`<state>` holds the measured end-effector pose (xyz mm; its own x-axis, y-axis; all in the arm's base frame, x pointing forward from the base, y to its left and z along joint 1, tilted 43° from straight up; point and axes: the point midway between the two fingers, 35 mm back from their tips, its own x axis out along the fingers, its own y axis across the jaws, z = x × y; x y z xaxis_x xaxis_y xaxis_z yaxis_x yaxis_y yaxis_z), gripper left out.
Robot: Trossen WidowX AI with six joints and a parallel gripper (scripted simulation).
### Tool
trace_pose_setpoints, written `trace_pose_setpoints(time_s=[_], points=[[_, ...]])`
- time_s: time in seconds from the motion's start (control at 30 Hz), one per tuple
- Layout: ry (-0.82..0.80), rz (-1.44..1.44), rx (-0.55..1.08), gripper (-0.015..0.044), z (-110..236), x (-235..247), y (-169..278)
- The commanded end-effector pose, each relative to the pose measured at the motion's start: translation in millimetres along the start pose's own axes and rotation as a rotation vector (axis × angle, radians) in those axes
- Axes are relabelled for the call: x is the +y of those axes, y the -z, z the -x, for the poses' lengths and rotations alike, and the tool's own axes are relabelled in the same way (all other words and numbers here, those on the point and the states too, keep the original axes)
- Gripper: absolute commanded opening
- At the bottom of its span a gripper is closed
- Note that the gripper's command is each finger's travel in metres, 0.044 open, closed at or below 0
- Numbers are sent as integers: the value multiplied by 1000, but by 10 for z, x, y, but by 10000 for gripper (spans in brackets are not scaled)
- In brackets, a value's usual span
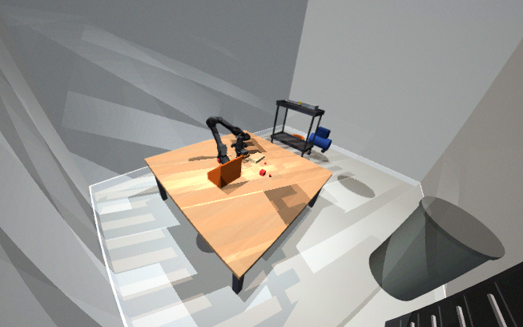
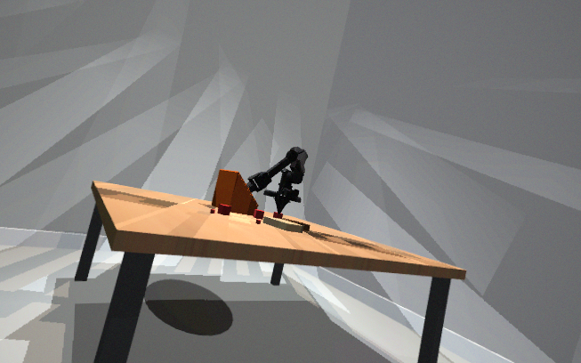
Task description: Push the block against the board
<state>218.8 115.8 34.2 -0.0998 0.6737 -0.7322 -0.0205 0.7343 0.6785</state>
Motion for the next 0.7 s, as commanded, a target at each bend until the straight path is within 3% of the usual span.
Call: trace_pose_setpoints(time_s=[0.0, 0.43, 0.57, 0.67], points=[[1, 18, -9, 0, 154, 39, -8], [3, 168, -10, 0, 131, 308, -228], [1, 169, -10, 0, -309, 310, -229], [-1, 167, -11, 0, -394, 316, -220]])
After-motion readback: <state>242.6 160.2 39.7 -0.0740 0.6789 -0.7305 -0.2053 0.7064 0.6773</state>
